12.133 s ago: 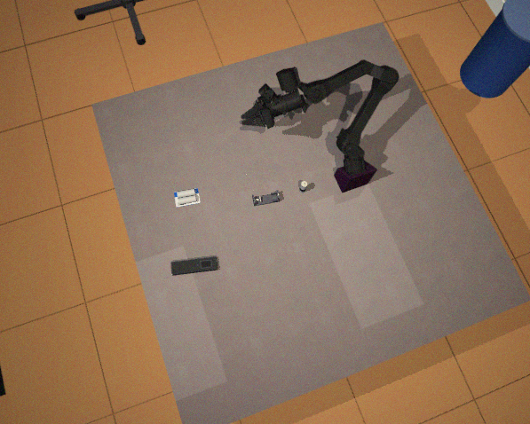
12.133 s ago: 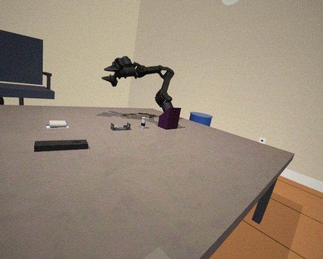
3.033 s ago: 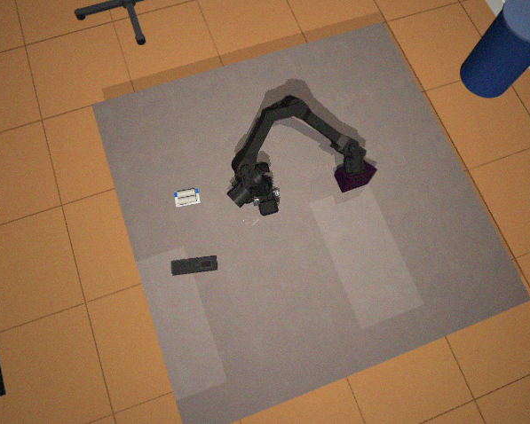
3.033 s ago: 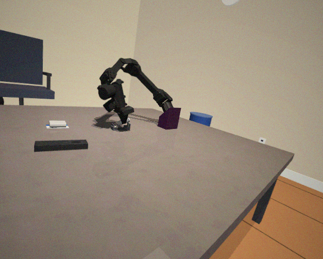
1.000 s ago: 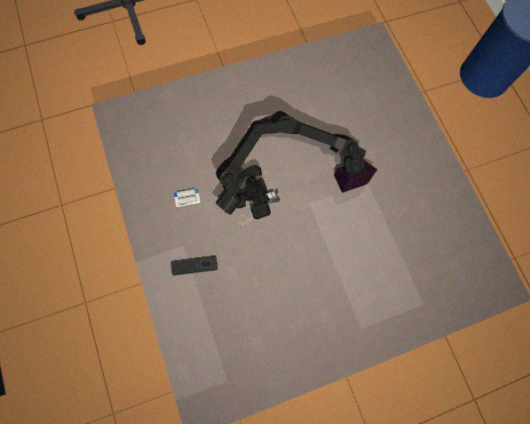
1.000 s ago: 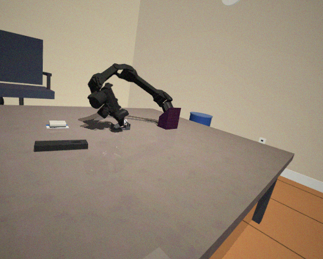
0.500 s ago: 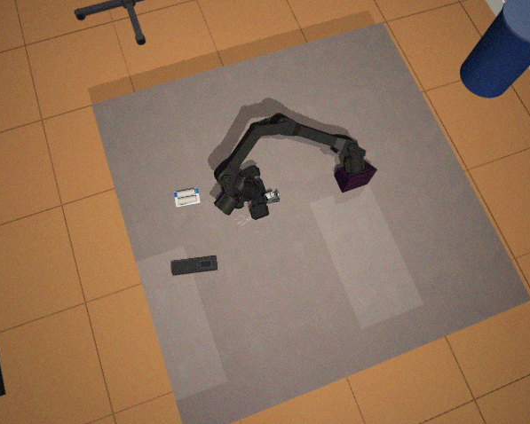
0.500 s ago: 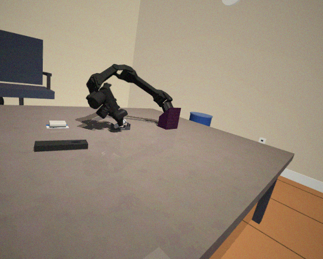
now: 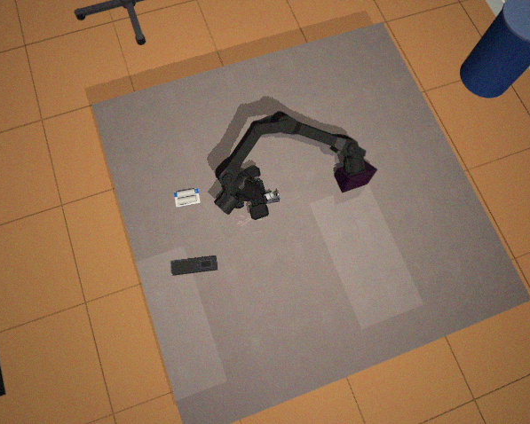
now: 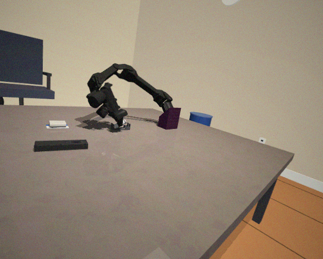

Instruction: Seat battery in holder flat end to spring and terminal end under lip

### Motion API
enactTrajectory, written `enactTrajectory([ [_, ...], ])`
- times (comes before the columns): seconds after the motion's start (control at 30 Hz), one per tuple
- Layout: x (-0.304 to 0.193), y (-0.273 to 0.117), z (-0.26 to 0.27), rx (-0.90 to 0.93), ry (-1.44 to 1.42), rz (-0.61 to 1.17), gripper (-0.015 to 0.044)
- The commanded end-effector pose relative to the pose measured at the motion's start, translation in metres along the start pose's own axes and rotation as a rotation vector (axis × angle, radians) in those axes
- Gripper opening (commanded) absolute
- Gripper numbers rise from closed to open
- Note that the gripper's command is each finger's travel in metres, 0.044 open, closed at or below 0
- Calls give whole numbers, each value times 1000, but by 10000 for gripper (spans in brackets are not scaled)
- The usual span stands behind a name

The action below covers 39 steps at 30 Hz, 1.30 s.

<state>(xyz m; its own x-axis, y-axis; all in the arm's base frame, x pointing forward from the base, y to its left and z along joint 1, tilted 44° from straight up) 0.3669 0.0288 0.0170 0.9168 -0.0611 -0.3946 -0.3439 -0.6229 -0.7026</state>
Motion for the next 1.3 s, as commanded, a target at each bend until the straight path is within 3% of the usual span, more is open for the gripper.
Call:
enactTrajectory([
  [0.0, 4, -1, 0, -7, 1, -40, 77],
  [1.27, 0, 6, 3, -32, -10, -198, 77],
])
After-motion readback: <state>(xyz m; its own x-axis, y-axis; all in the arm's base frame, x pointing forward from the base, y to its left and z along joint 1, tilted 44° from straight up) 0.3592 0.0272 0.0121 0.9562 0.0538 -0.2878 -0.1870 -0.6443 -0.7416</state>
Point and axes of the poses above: the point midway between the two fingers, 35 mm back from their tips, its own y axis out along the fingers, its own z axis across the jaws, x = y × z, the point moved 3 cm from there along -y, back along the fingers, and after that the axes turned 14 degrees about -y, right-handed, at the moved point
